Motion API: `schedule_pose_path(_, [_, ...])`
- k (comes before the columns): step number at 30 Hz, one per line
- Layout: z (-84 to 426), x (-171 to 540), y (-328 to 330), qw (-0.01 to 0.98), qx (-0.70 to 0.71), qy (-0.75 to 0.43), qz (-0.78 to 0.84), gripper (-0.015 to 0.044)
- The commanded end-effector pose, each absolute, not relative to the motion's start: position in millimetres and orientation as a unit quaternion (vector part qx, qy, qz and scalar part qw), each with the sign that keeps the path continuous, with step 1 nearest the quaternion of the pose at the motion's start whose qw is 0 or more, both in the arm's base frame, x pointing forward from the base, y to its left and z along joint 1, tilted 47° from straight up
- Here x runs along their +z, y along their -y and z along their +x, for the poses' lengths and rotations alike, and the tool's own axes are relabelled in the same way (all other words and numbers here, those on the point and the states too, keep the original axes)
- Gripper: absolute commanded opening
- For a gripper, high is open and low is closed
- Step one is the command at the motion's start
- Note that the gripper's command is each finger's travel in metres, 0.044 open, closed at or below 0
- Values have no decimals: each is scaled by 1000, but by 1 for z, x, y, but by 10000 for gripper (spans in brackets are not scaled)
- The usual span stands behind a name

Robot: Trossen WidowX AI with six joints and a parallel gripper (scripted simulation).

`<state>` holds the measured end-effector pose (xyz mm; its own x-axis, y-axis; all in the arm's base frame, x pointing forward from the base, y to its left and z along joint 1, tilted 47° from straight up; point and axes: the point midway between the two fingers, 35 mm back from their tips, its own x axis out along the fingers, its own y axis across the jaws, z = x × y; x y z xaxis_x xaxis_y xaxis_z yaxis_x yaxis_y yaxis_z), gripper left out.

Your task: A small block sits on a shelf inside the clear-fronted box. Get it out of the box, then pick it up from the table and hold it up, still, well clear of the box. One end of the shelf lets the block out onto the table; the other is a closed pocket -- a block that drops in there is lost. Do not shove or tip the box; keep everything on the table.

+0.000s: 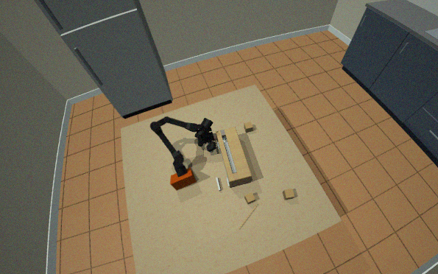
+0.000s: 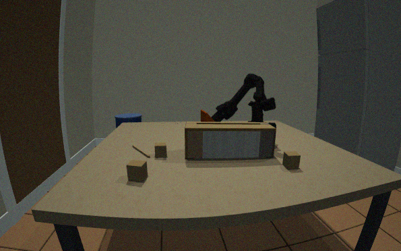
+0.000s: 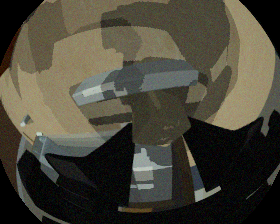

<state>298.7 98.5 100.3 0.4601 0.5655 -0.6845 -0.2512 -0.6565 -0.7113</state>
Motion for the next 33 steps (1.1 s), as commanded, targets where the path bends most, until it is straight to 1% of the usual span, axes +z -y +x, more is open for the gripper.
schedule_pose_path(1, [300, 118, -84, 400, 503, 107, -759, 0])
schedule_pose_path(6, [296, 136, -66, 401, 502, 108, -759, 0])
schedule_pose_path(12, [295, 138, -63, 411, 504, 101, -753, 0])
schedule_pose_path(23, [289, 135, -52, 567, 525, -15, -635, 0])
schedule_pose_path(33, [284, 133, -43, 685, 519, -125, -496, 0])
